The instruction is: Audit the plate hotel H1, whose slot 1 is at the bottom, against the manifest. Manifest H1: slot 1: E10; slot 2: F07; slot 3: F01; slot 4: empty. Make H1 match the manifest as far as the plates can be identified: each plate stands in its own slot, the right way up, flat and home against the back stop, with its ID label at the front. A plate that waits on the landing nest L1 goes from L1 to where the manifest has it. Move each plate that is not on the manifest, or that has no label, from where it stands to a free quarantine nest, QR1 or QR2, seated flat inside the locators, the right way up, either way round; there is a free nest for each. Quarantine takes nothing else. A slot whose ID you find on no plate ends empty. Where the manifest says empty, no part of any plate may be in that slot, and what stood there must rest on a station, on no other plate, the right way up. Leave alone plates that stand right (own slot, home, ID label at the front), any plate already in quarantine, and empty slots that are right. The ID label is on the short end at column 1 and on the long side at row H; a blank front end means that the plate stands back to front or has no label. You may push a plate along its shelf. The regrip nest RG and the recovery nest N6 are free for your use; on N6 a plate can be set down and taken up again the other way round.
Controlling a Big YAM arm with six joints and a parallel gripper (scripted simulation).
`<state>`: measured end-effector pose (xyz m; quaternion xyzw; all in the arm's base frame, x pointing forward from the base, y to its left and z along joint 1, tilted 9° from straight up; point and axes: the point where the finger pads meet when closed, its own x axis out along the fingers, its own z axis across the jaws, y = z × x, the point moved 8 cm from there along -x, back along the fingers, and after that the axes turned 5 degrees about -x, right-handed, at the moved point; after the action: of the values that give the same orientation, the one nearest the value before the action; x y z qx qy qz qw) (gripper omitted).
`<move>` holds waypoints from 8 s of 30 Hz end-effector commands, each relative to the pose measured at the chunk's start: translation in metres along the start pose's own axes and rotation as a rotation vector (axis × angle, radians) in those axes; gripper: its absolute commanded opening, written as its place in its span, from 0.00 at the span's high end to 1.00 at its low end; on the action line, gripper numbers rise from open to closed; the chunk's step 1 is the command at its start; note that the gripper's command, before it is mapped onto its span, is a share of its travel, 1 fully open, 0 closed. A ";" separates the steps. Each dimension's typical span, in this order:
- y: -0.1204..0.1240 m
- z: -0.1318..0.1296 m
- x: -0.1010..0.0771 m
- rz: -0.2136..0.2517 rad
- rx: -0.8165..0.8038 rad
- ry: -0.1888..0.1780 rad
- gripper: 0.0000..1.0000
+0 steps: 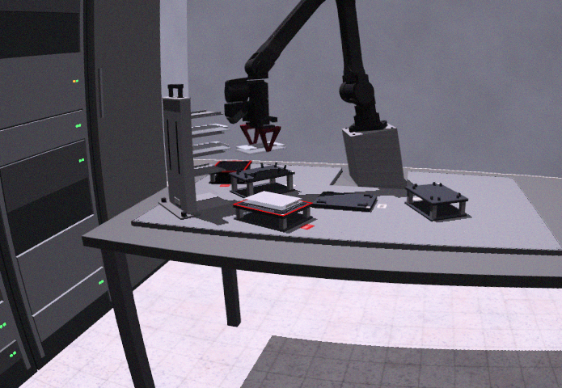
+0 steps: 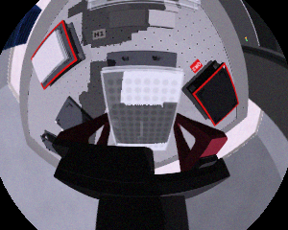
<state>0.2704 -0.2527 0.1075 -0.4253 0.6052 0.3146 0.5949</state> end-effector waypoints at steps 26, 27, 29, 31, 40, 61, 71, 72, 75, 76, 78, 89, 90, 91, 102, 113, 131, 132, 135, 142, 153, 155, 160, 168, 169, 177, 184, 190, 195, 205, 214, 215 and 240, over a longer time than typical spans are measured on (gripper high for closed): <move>-0.003 -0.004 0.002 -0.023 0.000 0.005 0.14; -0.004 -0.005 -0.006 -0.043 0.002 0.011 0.14; -0.003 -0.005 0.001 -0.032 0.002 0.008 0.14; -0.002 -0.004 0.008 -0.016 0.001 0.003 0.14; -0.001 -0.004 0.015 -0.015 0.000 0.003 0.14; -0.003 -0.004 0.014 -0.041 0.001 0.010 0.14; -0.002 -0.004 0.027 -0.031 0.000 0.007 0.14; -0.001 -0.004 0.031 -0.022 0.000 0.005 0.14; 0.000 -0.004 0.036 -0.014 0.000 0.003 0.14; 0.000 -0.004 0.036 -0.014 0.000 0.003 0.14; -0.003 -0.004 0.024 -0.039 0.001 0.010 0.14; -0.002 -0.004 0.039 -0.028 0.001 0.007 0.14; -0.001 -0.004 0.043 -0.018 0.000 0.004 0.14; -0.001 -0.003 0.045 -0.013 0.000 0.002 0.14; -0.001 -0.004 0.050 -0.018 0.000 0.004 0.14; -0.005 -0.005 0.045 -0.047 0.001 0.012 0.14; -0.004 -0.005 0.060 -0.035 0.003 0.009 0.14; -0.002 -0.004 0.066 -0.022 0.002 0.005 0.14; -0.010 -0.004 0.060 -0.037 0.001 0.009 0.14; -0.010 -0.004 0.060 -0.037 0.001 0.009 0.00; -0.005 -0.004 0.049 -0.032 0.002 0.007 0.00; -0.011 -0.004 0.040 -0.044 0.003 0.011 0.00; -0.021 -0.003 0.017 -0.065 0.002 0.015 0.00; -0.021 -0.004 -0.004 -0.068 0.001 0.016 0.00; -0.021 -0.004 -0.008 -0.068 0.002 0.016 0.00; -0.011 -0.004 -0.012 -0.042 0.001 0.011 0.00; -0.021 -0.004 -0.039 -0.071 0.004 0.018 0.00; -0.021 -0.003 -0.056 -0.073 0.001 0.018 0.00; -0.020 -0.005 -0.068 -0.074 0.005 0.019 0.00; -0.019 -0.004 -0.093 -0.076 0.005 0.019 0.00; -0.019 -0.004 -0.101 -0.046 0.003 0.012 0.00; -0.019 -0.004 -0.110 -0.063 0.003 0.015 0.00; 0.000 0.039 -0.120 -0.044 0.001 0.007 0.00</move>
<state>0.2756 -0.2105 0.2134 -0.4329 0.6012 0.3186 0.5913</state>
